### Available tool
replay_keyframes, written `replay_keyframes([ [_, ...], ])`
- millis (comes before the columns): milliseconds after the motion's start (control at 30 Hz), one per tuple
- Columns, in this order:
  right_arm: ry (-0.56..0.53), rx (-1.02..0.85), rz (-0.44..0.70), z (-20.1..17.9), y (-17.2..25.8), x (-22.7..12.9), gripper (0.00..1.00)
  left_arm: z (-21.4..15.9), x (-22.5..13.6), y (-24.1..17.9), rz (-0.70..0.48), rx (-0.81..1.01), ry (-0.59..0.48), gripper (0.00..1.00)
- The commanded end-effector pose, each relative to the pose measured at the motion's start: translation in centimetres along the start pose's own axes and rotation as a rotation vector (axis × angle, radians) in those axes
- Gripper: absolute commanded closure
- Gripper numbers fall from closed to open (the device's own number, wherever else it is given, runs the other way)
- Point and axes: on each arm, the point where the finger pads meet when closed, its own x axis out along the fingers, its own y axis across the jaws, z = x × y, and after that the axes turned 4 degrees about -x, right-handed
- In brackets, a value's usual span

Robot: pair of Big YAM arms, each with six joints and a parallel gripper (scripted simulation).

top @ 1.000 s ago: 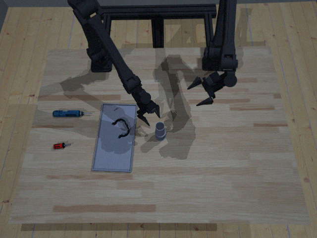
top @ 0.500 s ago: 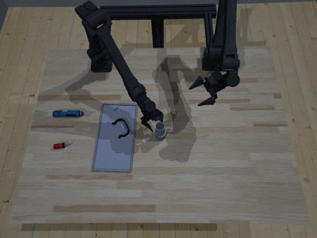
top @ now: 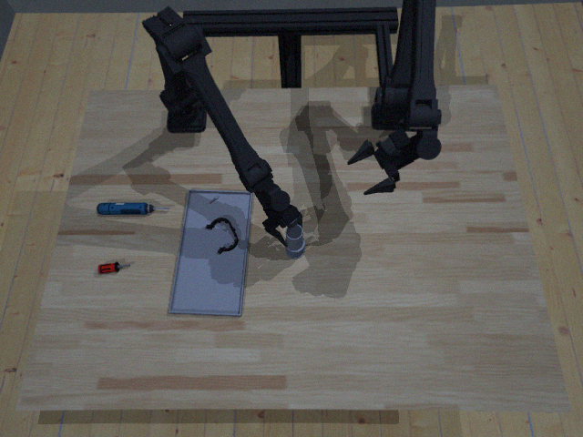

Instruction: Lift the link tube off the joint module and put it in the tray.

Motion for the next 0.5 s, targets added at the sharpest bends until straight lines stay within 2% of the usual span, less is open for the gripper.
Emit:
replay_keyframes([
  [0, -0.064, 0.011, -0.008, 2.8, -0.5, -0.2, 0.43, 3.6, 0.0, 1.5, 0.015, 0.088, -0.038, 0.0],
  [267, -0.061, 0.011, -0.008, 2.6, -0.5, -0.3, 0.6, 3.6, 0.0, 1.5, 0.015, 0.088, -0.038, 0.0],
  [300, -0.061, 0.011, -0.008, 2.6, -0.5, -0.3, 0.54, 3.6, 0.0, 1.5, 0.015, 0.088, -0.038, 0.0],
  [467, -0.096, 0.011, -0.01, 4.3, -0.6, 0.0, 0.54, 3.6, 0.0, 1.5, 0.015, 0.088, -0.038, 0.0],
])
